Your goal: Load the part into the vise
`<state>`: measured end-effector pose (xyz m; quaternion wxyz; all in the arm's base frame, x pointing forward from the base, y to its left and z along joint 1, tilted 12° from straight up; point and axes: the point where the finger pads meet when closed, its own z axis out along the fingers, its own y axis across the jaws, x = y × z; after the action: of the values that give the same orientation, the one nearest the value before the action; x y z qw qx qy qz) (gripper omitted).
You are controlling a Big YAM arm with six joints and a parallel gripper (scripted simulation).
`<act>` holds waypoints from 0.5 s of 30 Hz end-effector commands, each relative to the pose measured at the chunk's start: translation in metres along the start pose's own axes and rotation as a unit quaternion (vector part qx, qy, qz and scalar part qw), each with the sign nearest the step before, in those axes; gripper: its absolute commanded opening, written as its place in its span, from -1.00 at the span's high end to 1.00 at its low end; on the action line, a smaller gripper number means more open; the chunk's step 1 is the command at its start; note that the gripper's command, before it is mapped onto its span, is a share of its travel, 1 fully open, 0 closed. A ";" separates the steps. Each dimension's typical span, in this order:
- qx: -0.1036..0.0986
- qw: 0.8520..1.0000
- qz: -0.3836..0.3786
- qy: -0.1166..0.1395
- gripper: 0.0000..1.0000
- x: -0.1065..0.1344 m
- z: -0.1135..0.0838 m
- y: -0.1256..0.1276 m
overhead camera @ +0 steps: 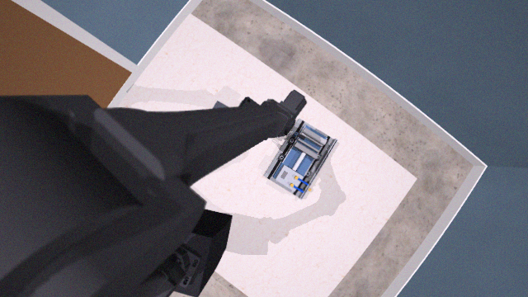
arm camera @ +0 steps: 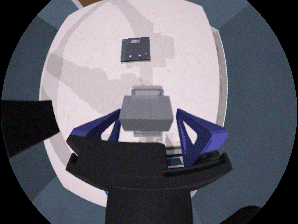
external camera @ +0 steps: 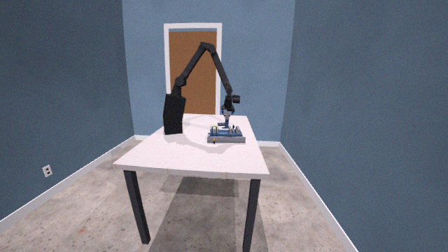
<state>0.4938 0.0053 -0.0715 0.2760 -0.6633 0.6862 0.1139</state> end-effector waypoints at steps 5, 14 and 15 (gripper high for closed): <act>-0.002 1.000 0.006 0.027 -0.62 -0.006 0.005 0.002; -0.004 0.998 0.007 0.062 -0.62 -0.006 0.005 0.003; -0.002 0.998 0.006 0.067 -0.62 -0.007 0.003 0.002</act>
<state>0.4935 0.0052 -0.0708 0.2315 -0.6693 0.7023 0.0723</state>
